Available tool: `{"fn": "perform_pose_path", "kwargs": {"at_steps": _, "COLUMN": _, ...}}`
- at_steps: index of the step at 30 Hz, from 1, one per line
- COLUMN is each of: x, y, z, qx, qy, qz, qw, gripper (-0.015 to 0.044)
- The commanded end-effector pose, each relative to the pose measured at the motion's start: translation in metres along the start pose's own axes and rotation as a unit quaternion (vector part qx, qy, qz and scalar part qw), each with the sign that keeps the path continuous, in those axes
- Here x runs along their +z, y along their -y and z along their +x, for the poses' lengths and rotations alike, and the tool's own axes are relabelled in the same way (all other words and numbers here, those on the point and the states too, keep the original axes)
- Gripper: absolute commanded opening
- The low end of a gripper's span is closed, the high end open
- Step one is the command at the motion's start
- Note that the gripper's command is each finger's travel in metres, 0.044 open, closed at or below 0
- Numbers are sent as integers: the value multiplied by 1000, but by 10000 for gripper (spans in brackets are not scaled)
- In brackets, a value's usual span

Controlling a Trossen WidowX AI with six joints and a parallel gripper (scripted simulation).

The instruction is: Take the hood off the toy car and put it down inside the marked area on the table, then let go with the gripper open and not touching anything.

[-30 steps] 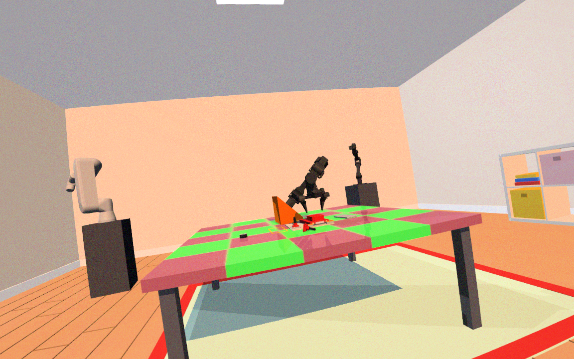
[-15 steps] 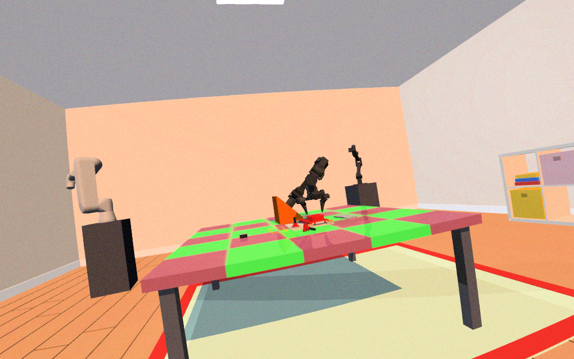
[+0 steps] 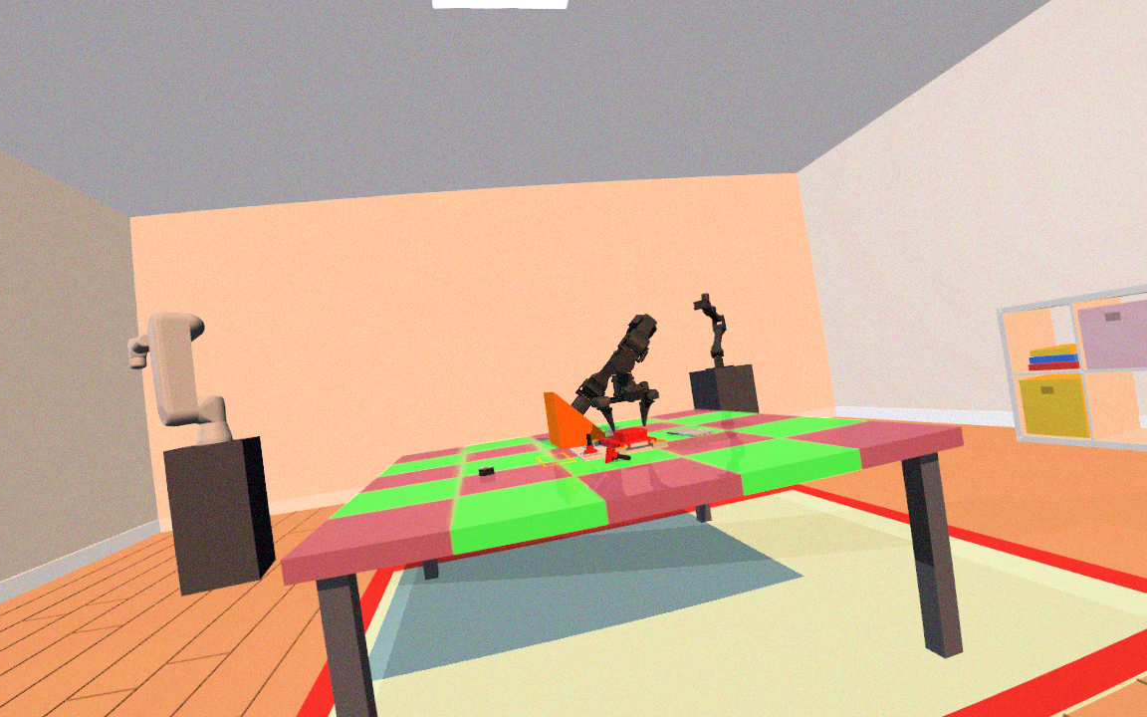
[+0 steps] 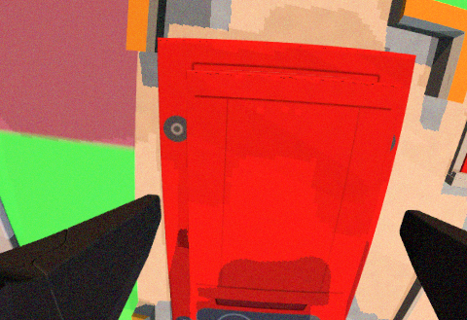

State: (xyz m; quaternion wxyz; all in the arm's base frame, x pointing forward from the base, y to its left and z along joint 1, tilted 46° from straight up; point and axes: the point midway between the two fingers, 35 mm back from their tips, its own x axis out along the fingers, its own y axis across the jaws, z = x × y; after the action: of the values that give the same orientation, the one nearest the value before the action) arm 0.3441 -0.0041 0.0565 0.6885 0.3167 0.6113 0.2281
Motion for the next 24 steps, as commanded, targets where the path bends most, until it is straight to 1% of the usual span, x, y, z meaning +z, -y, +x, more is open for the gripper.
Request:
{"fn": "perform_pose_path", "kwargs": {"at_steps": 1, "x": 0, "y": 0, "z": 2, "qx": 2, "qy": 0, "qz": 3, "qw": 1000, "gripper": 440}}
{"fn": "perform_pose_path", "kwargs": {"at_steps": 24, "x": 0, "y": 0, "z": 14, "qx": 3, "qy": 0, "qz": 3, "qw": 1000, "gripper": 440}}
